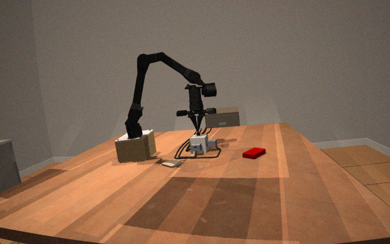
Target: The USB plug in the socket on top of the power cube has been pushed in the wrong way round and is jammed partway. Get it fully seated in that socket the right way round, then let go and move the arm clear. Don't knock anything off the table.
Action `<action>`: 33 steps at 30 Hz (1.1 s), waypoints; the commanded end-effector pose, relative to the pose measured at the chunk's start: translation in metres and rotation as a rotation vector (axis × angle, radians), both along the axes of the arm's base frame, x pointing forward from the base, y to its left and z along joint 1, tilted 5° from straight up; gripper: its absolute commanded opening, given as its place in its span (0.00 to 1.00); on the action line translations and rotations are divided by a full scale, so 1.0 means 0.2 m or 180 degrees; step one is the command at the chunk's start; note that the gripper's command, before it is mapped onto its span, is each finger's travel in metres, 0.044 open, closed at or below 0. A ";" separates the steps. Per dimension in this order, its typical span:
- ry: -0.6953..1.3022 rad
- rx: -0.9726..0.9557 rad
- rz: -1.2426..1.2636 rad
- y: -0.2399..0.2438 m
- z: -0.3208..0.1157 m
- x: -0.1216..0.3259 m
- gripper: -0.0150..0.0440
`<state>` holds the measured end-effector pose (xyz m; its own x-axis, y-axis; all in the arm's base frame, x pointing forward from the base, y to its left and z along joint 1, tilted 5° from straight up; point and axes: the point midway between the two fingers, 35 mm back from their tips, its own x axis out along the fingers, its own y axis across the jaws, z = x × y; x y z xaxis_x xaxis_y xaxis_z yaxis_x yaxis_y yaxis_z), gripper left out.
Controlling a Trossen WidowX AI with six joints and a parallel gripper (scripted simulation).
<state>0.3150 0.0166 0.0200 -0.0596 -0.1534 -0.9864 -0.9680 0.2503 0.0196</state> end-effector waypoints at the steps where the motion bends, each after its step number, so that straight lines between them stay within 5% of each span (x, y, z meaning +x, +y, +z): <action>1: -0.0006 -0.0006 -0.0007 0.00 0.00 0.00 0.25; 33: -0.0006 -0.0006 -0.0007 0.00 -0.02 0.00 0.25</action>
